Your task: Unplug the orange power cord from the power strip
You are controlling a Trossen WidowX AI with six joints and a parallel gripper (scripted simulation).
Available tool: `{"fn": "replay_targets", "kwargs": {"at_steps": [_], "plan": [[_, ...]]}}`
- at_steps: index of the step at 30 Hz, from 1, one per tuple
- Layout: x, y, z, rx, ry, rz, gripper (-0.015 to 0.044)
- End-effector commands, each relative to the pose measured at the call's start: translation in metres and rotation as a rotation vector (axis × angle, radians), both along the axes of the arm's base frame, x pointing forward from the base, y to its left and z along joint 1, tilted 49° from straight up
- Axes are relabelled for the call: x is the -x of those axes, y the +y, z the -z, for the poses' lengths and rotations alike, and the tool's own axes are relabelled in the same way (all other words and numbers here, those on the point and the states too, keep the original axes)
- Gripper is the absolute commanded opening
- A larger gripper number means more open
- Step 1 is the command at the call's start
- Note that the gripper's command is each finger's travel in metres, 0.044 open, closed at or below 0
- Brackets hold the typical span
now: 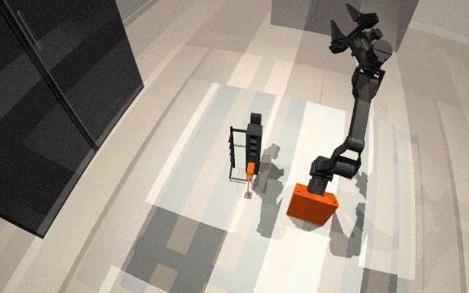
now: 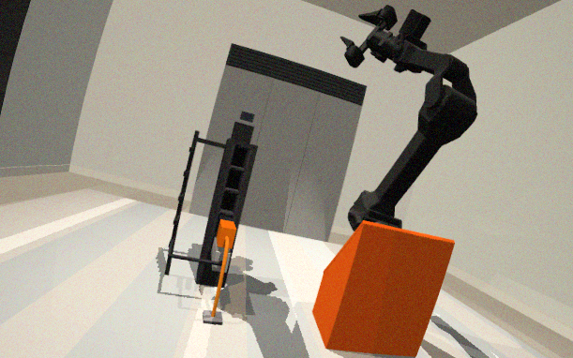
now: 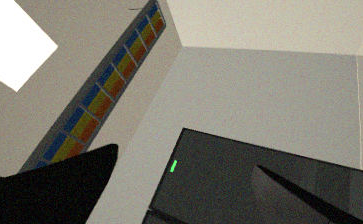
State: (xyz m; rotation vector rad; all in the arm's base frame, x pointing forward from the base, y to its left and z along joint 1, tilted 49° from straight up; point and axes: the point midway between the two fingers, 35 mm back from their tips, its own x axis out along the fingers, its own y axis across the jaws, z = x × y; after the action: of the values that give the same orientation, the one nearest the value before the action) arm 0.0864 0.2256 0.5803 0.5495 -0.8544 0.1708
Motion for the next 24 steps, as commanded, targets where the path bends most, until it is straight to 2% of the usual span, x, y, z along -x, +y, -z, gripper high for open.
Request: {"fn": "replay_targets", "kwargs": {"at_steps": [1, 9, 17, 24], "plan": [[0.000, -0.001, -0.001, -0.002, 0.000, -0.001, 0.0374], [0.016, -0.072, -0.025, -0.116, 0.001, -0.010, 0.0164], [0.021, -0.175, -0.039, -0.218, 0.032, 0.059, 0.0160], [-0.016, -0.264, -0.025, -0.279, 0.174, 0.128, 0.0160]]}}
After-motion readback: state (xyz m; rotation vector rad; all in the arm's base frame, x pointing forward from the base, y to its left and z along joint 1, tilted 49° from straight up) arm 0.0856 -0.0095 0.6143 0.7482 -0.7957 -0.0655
